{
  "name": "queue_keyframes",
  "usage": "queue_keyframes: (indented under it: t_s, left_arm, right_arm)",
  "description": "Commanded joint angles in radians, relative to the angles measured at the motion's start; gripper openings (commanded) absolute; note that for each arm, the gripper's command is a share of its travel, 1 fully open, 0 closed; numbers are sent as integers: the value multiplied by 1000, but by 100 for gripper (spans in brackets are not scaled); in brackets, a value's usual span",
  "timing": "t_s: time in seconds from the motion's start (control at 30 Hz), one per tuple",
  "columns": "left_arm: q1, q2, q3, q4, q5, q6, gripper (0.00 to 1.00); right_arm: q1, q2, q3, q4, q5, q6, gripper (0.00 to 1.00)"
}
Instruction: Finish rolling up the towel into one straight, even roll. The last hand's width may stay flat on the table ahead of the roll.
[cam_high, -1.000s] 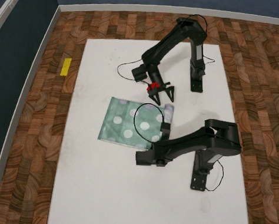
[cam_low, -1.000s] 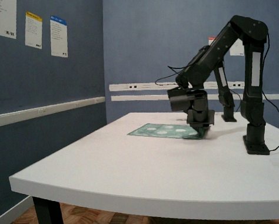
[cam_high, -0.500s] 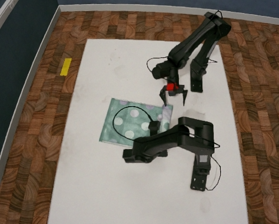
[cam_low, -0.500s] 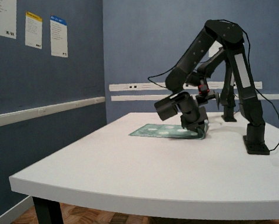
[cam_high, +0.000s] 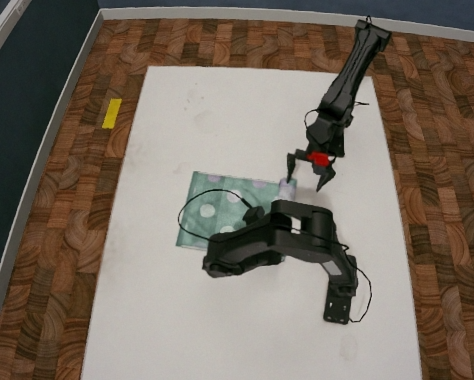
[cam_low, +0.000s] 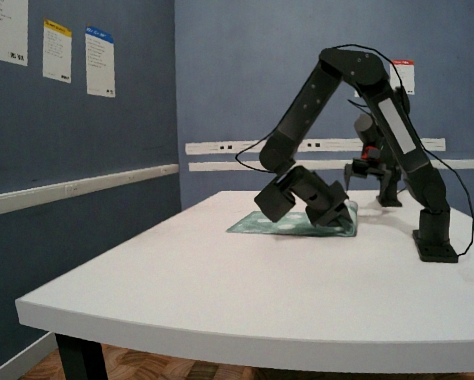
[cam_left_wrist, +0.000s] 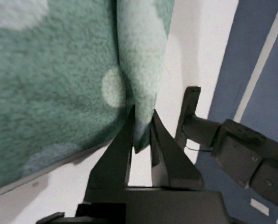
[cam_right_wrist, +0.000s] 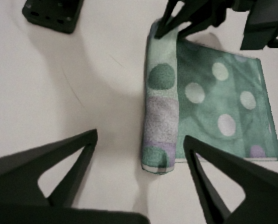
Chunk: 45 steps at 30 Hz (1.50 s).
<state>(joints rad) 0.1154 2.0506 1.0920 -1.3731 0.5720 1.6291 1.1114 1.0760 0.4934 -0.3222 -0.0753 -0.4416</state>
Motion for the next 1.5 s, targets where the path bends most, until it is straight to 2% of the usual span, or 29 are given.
queue_keyframes:
  t_s: [0.0,0.2,0.37,0.47,0.73,1.03,1.3,1.47]
  left_arm:
    - [-10,22,40,-54,-22,-15,17]
    - [-11,31,42,-53,-23,-15,17]
    - [-11,54,34,-23,-23,-15,17]
    - [-11,58,33,-18,-23,-15,17]
    - [-11,58,33,-18,-23,-15,17]
    - [-11,58,33,-18,-23,-15,17]
    - [-11,58,33,-18,-23,-15,17]
    - [-11,58,33,-18,-23,-15,17]
  right_arm:
    - [36,-25,-20,88,164,46,98]
    - [28,-13,-25,106,167,24,98]
    - [-93,-15,-15,102,37,-125,98]
    - [-121,-11,-12,101,2,-157,98]
    - [-118,24,-69,187,-2,-156,98]
    - [-103,138,-170,398,6,-147,98]
    - [-85,192,-147,437,17,-133,98]
    - [-85,200,-146,446,18,-133,77]
